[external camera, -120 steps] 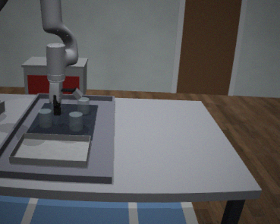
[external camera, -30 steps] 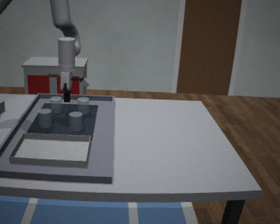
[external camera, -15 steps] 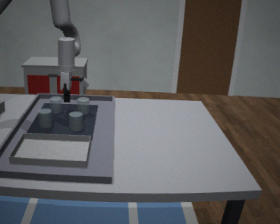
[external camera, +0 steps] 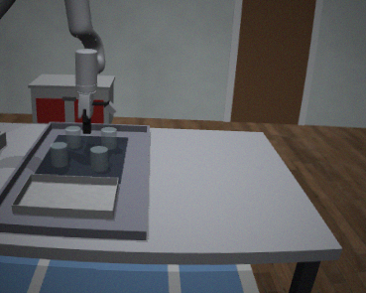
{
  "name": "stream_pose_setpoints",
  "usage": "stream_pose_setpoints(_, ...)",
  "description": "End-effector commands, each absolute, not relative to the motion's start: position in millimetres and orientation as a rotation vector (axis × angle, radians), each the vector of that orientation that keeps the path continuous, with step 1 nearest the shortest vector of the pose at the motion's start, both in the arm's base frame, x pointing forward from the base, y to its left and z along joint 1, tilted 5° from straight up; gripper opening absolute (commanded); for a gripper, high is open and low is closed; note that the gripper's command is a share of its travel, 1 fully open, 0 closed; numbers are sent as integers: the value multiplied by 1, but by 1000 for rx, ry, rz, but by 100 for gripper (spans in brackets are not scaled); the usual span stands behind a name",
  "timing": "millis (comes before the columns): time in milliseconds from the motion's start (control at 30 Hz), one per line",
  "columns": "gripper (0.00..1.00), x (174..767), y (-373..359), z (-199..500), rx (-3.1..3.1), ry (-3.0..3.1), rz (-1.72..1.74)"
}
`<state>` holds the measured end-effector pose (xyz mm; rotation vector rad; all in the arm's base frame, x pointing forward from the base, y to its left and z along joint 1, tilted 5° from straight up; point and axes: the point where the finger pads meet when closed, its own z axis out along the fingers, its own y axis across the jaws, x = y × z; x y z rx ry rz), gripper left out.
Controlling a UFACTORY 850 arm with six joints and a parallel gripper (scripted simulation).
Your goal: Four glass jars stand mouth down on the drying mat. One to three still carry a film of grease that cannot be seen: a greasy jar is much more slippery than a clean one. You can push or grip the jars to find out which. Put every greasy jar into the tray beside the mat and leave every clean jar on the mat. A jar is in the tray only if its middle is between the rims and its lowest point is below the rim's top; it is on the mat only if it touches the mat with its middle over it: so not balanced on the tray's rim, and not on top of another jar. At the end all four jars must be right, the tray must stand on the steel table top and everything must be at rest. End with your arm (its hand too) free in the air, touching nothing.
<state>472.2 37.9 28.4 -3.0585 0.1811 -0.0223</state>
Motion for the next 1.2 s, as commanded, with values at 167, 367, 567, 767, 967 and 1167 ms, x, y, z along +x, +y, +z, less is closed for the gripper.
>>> stream_pose_setpoints(167,0,472,38,29,-3058,181,-25)
stream_pose_setpoints(367,0,471,38,29,-3058,181,-25)
stream_pose_setpoints(567,0,471,38,29,-3058,181,-25)
stream_pose_setpoints(767,0,470,38,29,-3058,181,-25)
stream_pose_setpoints(967,0,469,38,29,-3058,181,-25)
stream_pose_setpoints(1167,0,469,38,29,-3058,181,-25)
